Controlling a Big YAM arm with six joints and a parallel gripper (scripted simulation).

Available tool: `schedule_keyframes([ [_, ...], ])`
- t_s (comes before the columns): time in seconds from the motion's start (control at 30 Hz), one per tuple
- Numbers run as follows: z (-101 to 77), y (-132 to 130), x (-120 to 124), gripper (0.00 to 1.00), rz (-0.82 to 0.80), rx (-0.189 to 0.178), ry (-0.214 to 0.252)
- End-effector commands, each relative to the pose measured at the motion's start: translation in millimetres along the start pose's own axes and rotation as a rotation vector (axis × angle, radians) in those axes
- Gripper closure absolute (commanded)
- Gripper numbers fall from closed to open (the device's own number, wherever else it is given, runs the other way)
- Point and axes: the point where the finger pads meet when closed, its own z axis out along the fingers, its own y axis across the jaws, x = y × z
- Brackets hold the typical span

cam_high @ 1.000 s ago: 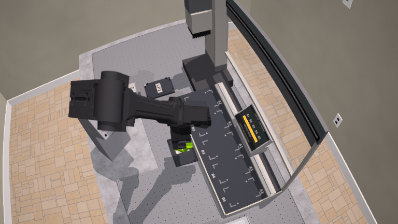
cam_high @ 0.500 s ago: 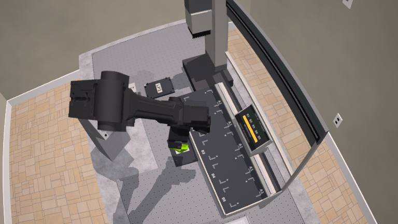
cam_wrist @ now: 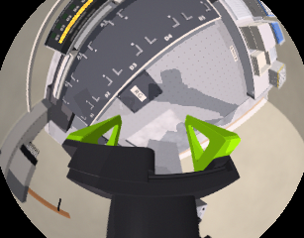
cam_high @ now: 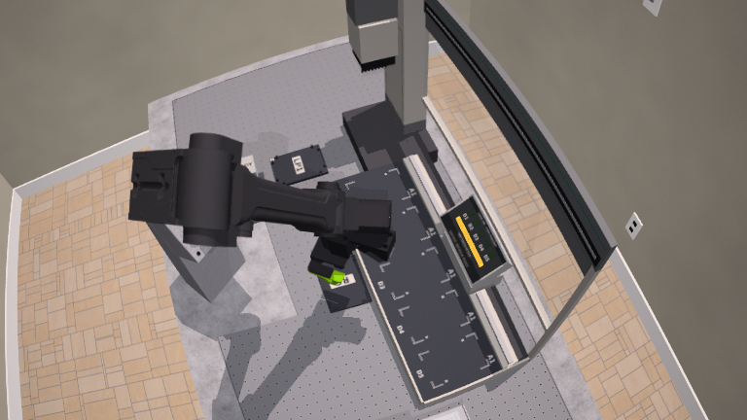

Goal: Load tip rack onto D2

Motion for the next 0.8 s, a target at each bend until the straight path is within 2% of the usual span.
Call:
schedule_keyframes([
  [0.0,-0.5,2,1,0.0,0.09,-0.007,-0.005],
  [0.03,-0.4,2,1,0.0,0.092,-0.007,-0.006],
  [0.1,11.1,-2,3,0.0,0.138,0.004,0.002],
  [0.23,9.7,2,2,0.0,0.169,-0.004,-0.002],
  [0.3,5.7,2,-3,0.0,0.218,-0.014,-0.02],
  [0.4,8.0,3,1,0.0,0.268,-0.009,-0.005],
  [0.7,8.2,3,2,0.0,0.447,-0.008,-0.003],
  [0.77,8.2,3,2,0.0,0.447,-0.008,-0.003],
])
